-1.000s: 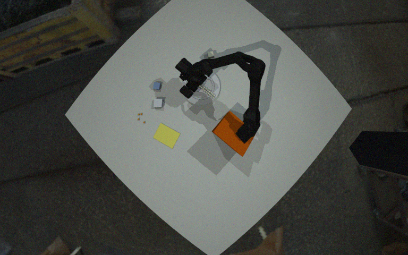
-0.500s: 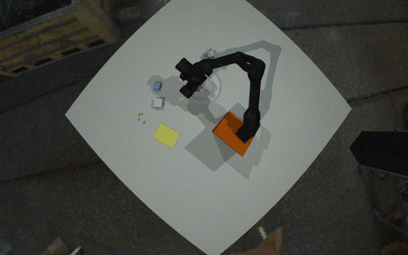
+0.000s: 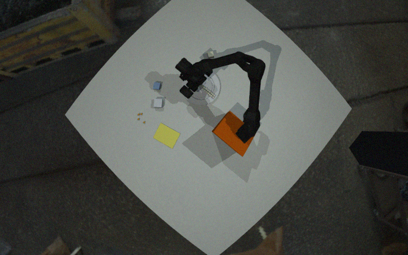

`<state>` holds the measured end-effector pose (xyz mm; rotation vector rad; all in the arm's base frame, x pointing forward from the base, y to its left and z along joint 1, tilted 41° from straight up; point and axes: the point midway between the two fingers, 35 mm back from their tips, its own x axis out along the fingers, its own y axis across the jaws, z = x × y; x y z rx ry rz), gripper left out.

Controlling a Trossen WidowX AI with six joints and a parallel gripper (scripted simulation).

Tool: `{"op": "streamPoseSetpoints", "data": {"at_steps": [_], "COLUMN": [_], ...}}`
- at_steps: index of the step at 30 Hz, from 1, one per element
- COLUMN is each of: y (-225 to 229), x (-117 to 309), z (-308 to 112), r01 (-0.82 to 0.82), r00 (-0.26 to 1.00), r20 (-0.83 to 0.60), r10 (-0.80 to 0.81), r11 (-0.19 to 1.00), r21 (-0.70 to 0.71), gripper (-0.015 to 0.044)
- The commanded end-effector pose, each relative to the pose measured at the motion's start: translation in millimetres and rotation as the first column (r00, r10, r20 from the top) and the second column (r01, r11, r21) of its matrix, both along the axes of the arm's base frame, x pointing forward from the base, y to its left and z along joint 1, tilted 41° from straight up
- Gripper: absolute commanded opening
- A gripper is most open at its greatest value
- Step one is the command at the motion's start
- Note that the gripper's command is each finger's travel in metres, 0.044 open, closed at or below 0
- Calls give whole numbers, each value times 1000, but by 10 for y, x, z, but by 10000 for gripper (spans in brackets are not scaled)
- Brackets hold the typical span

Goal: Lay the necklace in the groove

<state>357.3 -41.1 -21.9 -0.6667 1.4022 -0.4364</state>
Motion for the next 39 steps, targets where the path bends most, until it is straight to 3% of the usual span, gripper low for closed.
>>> {"op": "streamPoseSetpoints", "data": {"at_steps": [1, 39], "y": [0, 42], "x": [2, -11], "z": [4, 42], "r01": [0, -5], "r00": [1000, 1000], "r20": [2, -5], "r10": [0, 5], "r11": [1000, 1000], "r21": [0, -5], "gripper": [0, 0]}}
